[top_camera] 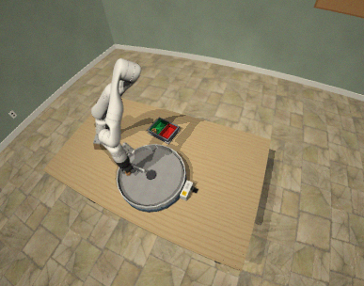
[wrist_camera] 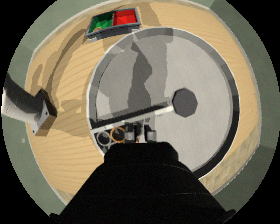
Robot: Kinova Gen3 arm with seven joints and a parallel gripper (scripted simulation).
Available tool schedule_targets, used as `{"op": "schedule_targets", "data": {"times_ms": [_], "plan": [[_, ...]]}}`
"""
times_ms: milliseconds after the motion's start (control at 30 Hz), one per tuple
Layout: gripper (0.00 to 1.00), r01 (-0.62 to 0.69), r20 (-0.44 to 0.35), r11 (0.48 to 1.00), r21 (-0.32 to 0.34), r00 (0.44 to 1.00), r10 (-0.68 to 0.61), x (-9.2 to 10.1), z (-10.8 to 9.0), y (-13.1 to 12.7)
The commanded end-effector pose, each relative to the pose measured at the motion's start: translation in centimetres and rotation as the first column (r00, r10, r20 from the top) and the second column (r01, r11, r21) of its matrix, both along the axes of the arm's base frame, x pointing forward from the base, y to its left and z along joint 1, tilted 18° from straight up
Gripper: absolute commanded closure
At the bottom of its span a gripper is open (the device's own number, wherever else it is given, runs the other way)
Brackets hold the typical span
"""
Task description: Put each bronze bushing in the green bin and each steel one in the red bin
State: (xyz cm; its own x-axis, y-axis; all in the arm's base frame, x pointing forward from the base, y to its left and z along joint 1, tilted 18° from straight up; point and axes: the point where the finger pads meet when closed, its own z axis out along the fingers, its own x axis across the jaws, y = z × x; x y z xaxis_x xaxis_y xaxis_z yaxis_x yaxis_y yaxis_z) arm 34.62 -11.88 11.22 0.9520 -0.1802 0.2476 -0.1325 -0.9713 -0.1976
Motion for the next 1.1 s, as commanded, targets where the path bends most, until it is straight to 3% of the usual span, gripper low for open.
{"op": "schedule_targets", "data": {"times_ms": [0, 1067], "plan": [[0.6, 0.001, -0.001, 1.0, 0.0, 1.0, -0.001, 0.0, -0.3, 0.0], [0.6, 0.001, -0.002, 1.0, 0.0, 1.0, -0.001, 0.6, -2.5, 0.4]]}}
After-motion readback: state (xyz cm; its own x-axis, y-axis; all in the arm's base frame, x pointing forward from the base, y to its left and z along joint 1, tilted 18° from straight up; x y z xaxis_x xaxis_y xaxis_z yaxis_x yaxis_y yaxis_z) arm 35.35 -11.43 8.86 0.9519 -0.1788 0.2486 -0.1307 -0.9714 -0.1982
